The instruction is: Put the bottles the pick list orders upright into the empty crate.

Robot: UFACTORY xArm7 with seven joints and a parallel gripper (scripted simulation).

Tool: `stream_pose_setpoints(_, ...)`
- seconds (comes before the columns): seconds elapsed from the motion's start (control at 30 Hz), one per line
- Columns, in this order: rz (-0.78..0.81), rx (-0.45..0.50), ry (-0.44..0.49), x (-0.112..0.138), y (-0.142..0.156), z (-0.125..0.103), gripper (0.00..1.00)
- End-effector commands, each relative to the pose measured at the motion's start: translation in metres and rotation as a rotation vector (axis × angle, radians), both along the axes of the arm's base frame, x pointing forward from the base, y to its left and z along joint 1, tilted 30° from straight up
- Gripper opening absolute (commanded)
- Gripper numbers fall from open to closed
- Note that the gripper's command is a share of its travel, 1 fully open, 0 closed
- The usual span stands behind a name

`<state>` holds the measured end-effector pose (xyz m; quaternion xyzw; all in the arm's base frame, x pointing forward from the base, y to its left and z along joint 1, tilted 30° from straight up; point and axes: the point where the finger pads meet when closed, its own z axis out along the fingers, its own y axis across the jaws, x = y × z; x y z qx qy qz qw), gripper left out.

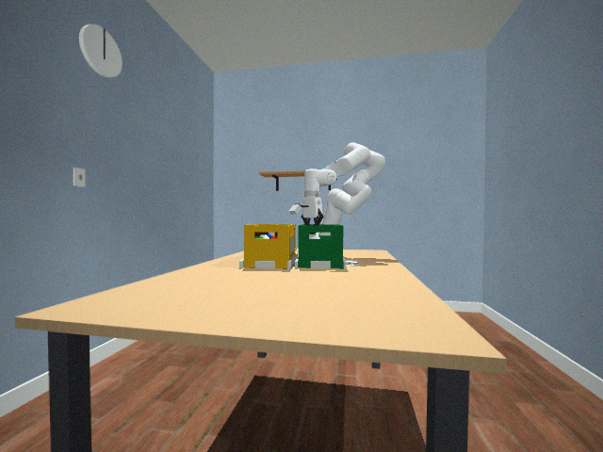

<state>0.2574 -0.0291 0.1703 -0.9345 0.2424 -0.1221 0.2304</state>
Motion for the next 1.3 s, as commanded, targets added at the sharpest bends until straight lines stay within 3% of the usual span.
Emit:
stream_pose_setpoints(0.0,-0.001,-0.001,-0.003,0.001,-0.001,0.001,0.65)
stream_pose_setpoints(1.27,-0.001,-0.001,-0.003,-0.028,-0.032,0.075,0.65)
